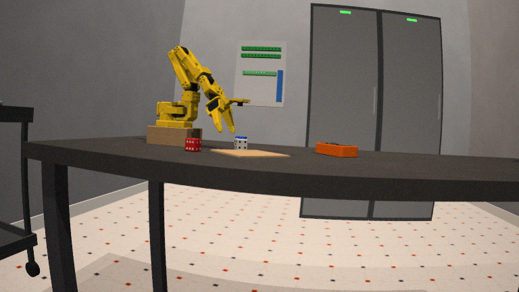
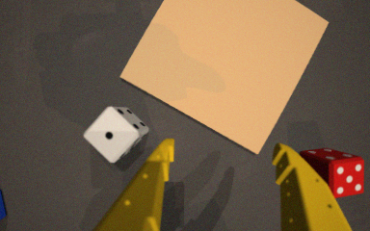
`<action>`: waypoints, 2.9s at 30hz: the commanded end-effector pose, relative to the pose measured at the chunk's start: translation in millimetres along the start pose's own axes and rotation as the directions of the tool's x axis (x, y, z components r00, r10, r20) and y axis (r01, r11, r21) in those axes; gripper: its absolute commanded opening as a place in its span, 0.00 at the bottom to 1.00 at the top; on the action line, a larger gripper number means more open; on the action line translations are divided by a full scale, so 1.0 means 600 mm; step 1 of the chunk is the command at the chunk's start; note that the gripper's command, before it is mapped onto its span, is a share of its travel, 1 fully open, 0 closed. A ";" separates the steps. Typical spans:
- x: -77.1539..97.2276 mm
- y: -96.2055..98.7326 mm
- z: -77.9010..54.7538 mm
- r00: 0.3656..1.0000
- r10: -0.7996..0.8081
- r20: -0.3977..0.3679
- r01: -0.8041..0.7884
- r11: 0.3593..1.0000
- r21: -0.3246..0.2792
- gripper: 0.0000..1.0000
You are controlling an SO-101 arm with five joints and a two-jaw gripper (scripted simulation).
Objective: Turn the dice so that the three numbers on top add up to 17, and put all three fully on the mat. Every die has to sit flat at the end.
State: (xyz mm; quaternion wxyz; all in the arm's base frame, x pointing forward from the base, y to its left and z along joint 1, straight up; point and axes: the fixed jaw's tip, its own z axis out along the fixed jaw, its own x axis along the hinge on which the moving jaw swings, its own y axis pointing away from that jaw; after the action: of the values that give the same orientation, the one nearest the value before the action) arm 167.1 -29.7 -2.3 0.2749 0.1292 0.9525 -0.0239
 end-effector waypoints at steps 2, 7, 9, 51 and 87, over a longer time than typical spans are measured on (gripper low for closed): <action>0.007 0.036 -0.001 0.996 -0.093 -0.004 0.092 0.993 -0.069 0.35; 0.014 0.066 -0.005 0.983 -0.184 0.001 0.183 0.975 -0.126 0.35; 0.016 0.072 -0.006 0.979 -0.204 0.002 0.202 0.970 -0.139 0.35; 0.028 0.073 -0.014 0.973 -0.227 -0.042 0.219 0.965 -0.146 0.35; 0.020 0.080 -0.016 0.971 -0.239 -0.021 0.233 0.960 -0.156 0.35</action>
State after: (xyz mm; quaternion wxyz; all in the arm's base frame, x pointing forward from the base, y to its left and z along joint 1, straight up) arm 162.5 19.1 -2.1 0.2544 -0.0056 0.9669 0.0161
